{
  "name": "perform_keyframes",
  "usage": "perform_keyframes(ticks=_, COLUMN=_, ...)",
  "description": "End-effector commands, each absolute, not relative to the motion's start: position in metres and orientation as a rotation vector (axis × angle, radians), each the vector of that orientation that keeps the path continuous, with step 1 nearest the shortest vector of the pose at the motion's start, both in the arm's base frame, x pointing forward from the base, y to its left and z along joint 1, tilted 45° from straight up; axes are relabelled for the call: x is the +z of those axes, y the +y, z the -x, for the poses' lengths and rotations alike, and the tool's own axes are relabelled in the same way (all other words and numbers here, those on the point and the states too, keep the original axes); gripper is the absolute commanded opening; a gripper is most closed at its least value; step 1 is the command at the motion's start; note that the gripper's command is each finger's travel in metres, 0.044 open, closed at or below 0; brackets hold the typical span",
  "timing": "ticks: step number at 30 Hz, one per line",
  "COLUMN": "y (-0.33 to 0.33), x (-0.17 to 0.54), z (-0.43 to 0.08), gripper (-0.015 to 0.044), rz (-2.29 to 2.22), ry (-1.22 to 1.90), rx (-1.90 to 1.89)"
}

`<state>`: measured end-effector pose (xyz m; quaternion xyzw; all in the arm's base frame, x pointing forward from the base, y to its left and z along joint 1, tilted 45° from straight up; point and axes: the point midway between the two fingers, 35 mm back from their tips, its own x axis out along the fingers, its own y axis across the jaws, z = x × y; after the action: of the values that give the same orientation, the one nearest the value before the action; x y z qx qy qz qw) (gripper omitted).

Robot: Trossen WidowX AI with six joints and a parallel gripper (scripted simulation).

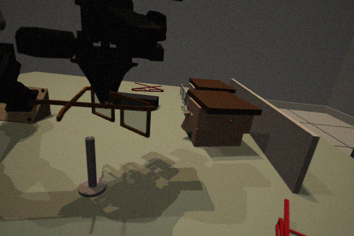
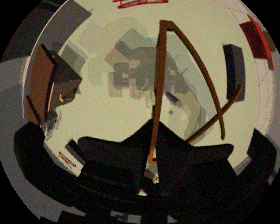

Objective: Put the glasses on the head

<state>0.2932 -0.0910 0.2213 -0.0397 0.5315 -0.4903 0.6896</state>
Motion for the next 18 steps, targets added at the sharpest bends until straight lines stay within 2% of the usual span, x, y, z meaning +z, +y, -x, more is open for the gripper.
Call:
perform_keyframes(ticks=1, y=-0.092, x=0.224, z=-0.292, gripper=0.0, rz=0.093, ry=1.184, rx=-1.097)
perform_keyframes(ticks=18, y=-0.134, x=0.184, z=-0.29, gripper=0.0, rz=0.068, ry=1.195, rx=-1.095)
